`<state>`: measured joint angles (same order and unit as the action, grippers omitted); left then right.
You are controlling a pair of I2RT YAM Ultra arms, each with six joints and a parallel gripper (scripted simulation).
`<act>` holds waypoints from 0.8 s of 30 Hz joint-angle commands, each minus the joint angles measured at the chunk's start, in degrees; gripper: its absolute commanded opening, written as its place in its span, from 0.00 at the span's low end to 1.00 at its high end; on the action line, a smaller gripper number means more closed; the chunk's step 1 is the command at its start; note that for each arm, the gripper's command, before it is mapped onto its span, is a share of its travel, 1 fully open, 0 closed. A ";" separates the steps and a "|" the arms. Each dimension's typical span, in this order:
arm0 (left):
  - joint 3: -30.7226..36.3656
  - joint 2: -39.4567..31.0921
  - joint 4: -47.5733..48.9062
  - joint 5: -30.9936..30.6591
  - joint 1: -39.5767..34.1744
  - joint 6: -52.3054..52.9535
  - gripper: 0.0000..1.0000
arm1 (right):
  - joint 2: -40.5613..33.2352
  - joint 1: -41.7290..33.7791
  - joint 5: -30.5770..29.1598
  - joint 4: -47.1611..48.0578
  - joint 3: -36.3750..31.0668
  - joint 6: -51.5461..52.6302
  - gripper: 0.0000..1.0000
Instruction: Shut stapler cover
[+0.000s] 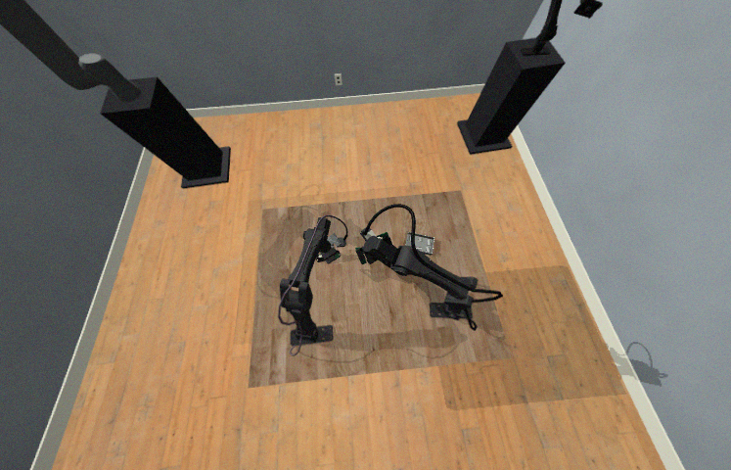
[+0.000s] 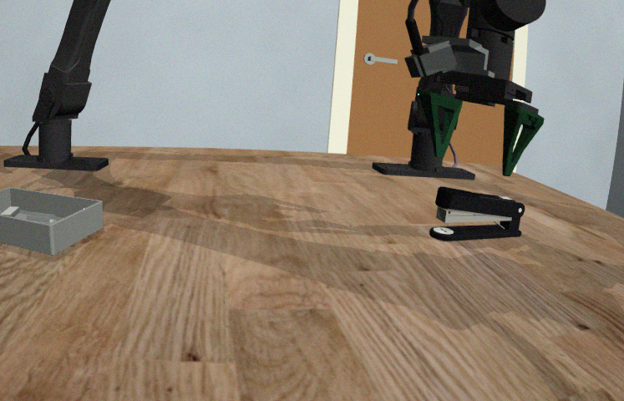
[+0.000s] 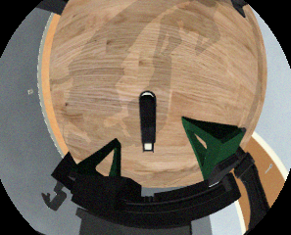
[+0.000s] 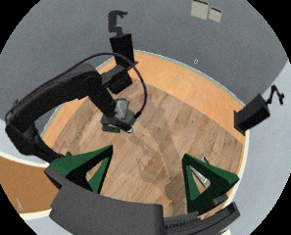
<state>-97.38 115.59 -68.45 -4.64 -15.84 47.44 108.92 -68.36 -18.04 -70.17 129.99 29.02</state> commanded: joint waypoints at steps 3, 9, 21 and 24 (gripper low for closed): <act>6.23 -6.71 7.69 -4.11 1.46 -14.47 1.00 | -7.07 8.10 2.54 11.05 -7.31 -5.44 1.00; 11.65 -10.71 12.86 -4.54 2.24 -23.06 1.00 | -11.88 14.72 4.51 18.75 -14.42 -8.59 1.00; 23.77 -20.07 23.43 -3.24 2.91 -43.21 1.00 | -25.09 32.62 8.57 36.66 -33.40 -16.24 1.00; 26.18 -21.96 26.04 -2.44 2.82 -48.39 1.00 | -27.74 36.51 10.06 41.57 -37.42 -18.18 1.00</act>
<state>-73.14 96.71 -47.11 -7.84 -13.39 6.63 84.40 -34.81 -10.33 -35.97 96.09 14.22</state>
